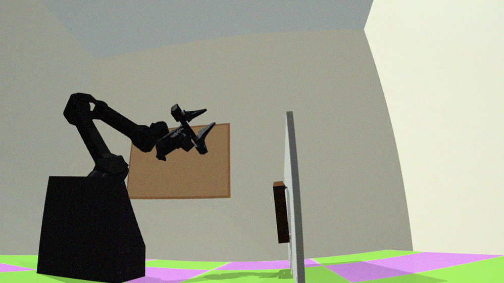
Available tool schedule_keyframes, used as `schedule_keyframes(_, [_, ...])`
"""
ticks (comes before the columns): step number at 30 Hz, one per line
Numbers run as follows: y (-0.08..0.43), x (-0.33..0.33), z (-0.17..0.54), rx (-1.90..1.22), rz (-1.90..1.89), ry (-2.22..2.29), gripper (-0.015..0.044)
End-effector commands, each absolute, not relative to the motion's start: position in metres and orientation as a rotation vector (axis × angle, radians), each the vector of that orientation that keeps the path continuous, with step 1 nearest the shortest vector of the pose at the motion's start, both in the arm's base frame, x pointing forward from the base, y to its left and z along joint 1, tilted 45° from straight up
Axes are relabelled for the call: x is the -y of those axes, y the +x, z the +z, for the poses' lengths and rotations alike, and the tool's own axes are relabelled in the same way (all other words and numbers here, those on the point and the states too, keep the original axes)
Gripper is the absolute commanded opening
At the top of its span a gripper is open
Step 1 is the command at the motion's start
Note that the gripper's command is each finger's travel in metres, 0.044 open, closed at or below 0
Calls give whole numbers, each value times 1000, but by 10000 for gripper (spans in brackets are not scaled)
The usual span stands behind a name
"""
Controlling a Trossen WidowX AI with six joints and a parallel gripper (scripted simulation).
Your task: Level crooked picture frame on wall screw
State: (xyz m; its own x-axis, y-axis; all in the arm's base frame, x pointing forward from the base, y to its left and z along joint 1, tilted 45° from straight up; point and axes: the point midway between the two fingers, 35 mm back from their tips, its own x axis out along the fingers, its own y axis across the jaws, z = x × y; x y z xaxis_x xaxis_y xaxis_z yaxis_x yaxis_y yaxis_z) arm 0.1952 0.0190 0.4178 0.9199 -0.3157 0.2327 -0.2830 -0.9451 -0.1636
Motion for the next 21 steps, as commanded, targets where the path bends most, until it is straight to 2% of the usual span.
schedule_keyframes(1, [199, -46, 357, -308, -252, -3163, 260])
schedule_keyframes(11, [184, -94, 192, 171, 65, -3633, 260])
schedule_keyframes(21, [183, -94, 189, 181, 70, -3641, 260])
